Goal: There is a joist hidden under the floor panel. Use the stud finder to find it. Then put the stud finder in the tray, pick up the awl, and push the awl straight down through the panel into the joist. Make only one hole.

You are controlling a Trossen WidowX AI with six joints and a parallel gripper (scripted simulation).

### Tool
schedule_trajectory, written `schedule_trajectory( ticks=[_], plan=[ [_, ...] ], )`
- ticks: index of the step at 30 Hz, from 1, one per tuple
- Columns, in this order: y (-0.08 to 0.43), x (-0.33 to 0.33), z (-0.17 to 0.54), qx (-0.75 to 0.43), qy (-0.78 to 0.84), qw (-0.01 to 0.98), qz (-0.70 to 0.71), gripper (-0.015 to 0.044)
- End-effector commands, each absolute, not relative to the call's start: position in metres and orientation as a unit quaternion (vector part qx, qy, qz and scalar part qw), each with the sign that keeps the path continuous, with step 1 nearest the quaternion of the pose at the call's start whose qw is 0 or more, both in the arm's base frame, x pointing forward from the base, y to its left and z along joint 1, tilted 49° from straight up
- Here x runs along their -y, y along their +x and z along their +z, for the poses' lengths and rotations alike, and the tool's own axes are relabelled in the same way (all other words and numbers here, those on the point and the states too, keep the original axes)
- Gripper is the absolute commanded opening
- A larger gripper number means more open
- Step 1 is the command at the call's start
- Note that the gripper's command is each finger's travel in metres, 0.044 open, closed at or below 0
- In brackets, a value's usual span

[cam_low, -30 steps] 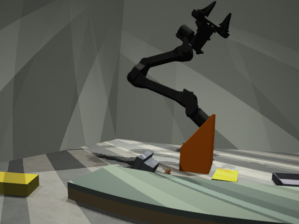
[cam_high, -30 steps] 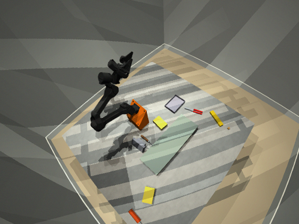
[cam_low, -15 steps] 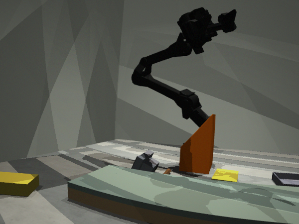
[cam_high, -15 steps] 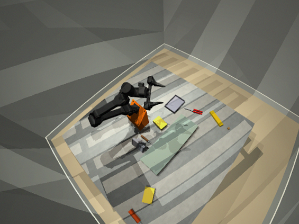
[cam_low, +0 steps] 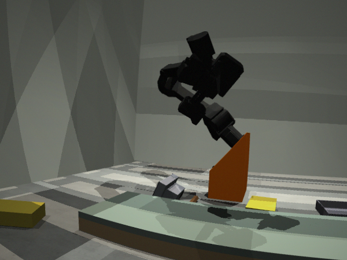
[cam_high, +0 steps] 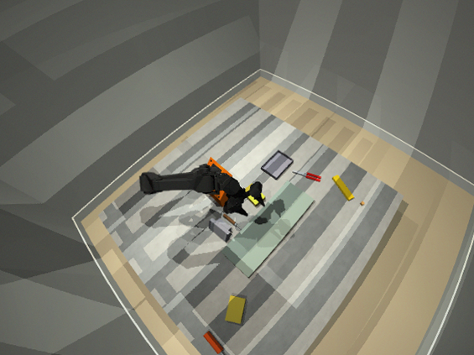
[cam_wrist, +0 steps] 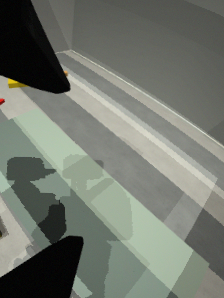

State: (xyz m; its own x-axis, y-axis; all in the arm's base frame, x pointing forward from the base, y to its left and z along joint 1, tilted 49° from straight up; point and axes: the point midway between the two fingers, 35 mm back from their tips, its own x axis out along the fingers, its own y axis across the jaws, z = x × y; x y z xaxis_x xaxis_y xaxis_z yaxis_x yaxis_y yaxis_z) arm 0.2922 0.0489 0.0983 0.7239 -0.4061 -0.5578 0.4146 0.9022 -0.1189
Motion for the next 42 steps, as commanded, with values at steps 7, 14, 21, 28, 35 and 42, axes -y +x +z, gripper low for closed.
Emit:
schedule_trajectory(
  ticks=[7,14,21,28,35,42],
  plan=[
    [0.224,0.105,0.070,-0.275,0.148,0.766,-0.561,0.0440],
    [0.184,0.141,0.066,-0.244,0.182,0.687,-0.660,0.0440],
    [0.184,0.141,0.066,-0.244,0.182,0.687,-0.660,0.0440],
    [0.189,0.140,0.064,-0.244,0.182,0.687,-0.660,0.0440],
    [0.190,0.145,0.059,-0.245,0.183,0.686,-0.660,0.0440],
    [0.190,0.153,0.051,-0.246,0.184,0.686,-0.660,0.0440]
  ],
)
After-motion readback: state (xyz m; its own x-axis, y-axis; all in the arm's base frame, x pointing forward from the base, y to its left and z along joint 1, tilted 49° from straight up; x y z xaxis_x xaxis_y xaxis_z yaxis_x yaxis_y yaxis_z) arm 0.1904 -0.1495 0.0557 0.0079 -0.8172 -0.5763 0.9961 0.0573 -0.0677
